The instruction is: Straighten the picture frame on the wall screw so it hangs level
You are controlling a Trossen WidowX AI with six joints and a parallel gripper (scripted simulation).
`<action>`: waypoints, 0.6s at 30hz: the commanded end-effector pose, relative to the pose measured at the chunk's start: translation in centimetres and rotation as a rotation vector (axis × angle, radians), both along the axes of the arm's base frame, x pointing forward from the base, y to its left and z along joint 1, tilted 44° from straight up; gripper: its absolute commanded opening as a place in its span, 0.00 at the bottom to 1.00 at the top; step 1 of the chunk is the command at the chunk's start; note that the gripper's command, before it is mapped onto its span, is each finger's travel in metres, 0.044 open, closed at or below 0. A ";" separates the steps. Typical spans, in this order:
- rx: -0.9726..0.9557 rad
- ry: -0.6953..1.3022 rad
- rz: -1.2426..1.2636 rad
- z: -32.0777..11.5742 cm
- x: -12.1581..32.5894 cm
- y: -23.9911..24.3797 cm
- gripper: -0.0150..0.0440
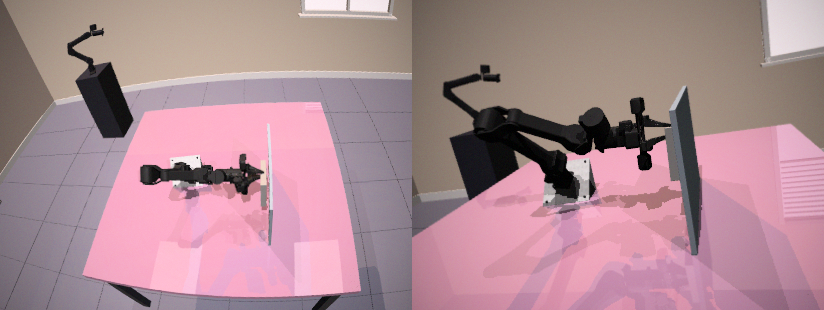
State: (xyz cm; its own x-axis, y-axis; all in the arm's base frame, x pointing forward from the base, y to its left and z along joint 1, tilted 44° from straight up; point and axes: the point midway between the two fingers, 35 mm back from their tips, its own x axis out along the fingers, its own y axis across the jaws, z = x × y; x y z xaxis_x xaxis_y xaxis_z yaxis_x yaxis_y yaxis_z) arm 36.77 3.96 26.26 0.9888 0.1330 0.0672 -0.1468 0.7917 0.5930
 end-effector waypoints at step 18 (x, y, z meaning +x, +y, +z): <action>-0.001 -0.015 0.009 0.5 0.0 -0.1 0.25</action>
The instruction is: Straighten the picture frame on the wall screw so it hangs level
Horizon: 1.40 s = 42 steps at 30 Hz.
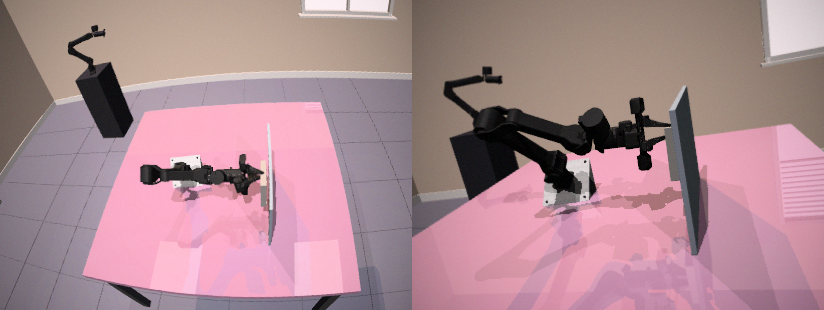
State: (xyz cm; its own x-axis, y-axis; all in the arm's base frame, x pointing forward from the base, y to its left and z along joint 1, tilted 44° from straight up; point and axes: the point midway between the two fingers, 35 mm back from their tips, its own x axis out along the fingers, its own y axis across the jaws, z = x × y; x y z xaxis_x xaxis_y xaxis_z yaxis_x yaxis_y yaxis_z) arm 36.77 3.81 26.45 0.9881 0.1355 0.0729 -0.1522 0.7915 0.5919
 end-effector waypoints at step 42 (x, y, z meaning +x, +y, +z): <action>0.082 0.007 0.002 -0.1 0.2 -0.6 0.25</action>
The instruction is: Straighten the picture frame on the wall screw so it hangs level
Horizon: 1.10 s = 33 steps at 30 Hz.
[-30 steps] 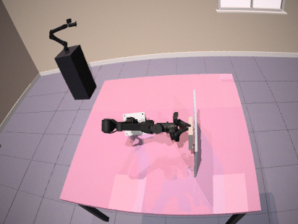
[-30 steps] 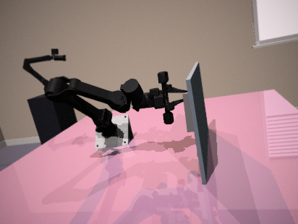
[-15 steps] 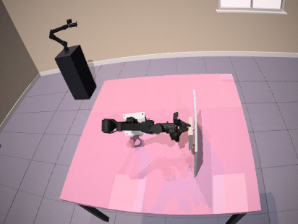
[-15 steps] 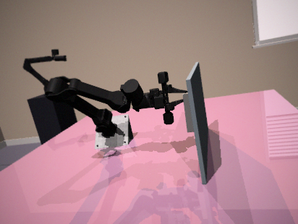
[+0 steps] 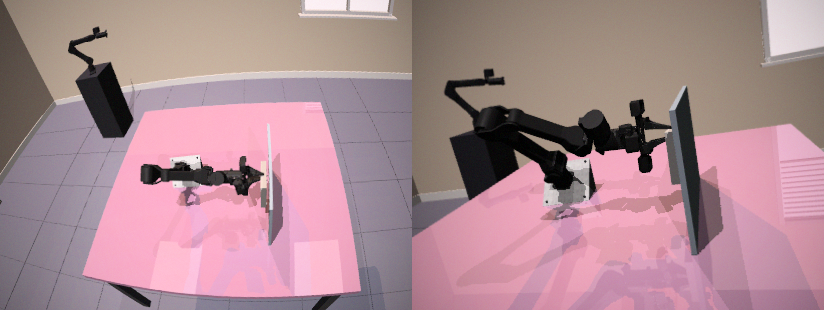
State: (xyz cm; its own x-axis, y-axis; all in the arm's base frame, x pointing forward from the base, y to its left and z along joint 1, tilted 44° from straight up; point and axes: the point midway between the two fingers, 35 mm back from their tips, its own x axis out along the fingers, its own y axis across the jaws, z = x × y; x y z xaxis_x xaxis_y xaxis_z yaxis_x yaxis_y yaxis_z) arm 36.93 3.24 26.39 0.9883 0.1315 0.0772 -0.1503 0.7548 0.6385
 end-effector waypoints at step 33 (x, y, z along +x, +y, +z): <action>0.102 0.015 0.009 0.0 0.0 -0.1 0.69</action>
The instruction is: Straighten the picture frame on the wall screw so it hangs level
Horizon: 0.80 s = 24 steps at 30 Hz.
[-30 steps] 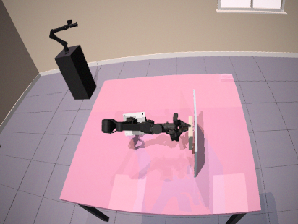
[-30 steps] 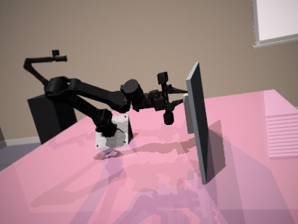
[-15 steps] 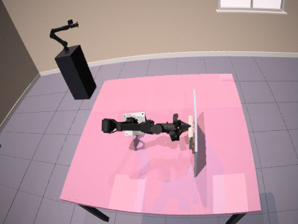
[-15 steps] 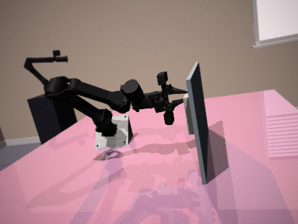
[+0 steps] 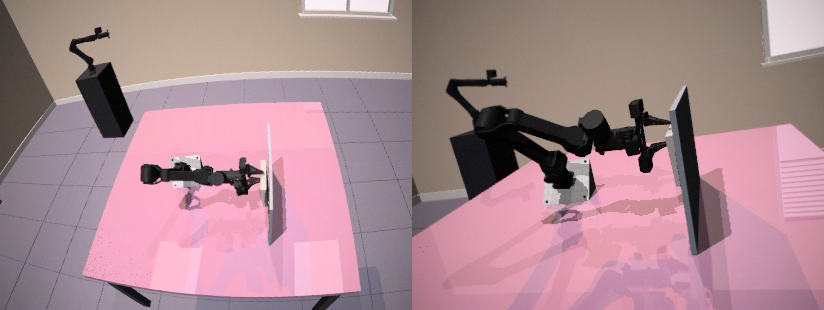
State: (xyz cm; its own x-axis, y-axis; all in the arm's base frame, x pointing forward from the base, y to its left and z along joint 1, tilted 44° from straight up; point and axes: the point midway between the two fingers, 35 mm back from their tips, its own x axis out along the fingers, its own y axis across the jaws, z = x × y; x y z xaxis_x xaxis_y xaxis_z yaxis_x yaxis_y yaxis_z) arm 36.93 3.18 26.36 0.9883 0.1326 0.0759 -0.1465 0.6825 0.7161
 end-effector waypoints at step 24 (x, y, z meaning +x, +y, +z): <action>-0.216 -0.045 -0.019 -0.2 -11.5 0.2 0.69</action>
